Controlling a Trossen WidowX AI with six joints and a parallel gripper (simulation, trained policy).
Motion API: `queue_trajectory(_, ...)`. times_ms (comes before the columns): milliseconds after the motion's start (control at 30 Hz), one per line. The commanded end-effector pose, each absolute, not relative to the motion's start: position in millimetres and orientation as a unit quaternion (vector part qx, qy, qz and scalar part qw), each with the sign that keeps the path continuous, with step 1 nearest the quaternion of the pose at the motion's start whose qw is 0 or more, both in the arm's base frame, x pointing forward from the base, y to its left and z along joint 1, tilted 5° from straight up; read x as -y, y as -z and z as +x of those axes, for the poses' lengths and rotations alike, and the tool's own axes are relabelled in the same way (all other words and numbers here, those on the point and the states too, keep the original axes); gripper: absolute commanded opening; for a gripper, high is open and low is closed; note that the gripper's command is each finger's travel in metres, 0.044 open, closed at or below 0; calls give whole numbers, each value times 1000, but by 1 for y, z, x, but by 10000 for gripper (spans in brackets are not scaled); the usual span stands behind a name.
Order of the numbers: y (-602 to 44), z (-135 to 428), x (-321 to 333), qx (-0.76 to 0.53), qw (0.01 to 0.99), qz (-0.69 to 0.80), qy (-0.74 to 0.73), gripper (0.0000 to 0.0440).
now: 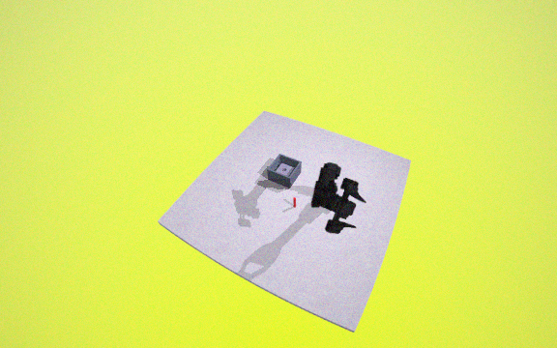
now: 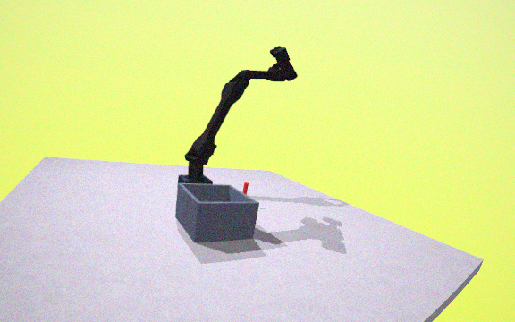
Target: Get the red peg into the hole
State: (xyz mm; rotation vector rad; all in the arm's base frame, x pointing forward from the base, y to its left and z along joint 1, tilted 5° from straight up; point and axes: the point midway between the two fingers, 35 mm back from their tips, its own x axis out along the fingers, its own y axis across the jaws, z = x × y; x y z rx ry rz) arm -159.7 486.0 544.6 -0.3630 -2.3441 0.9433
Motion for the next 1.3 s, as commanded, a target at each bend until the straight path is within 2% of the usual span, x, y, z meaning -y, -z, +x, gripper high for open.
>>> queue_trajectory(0, -546, -152, -487, 874, 298, -143, -357, 419)
queue_trajectory(67, -546, -136, -492, 859, 315, -160, -371, 440)
queue_trajectory(667, -495, -10, -527, 660, 436, -250, -559, 440)
queue_trajectory(1267, -445, 109, -513, 403, 584, -265, -653, 440)
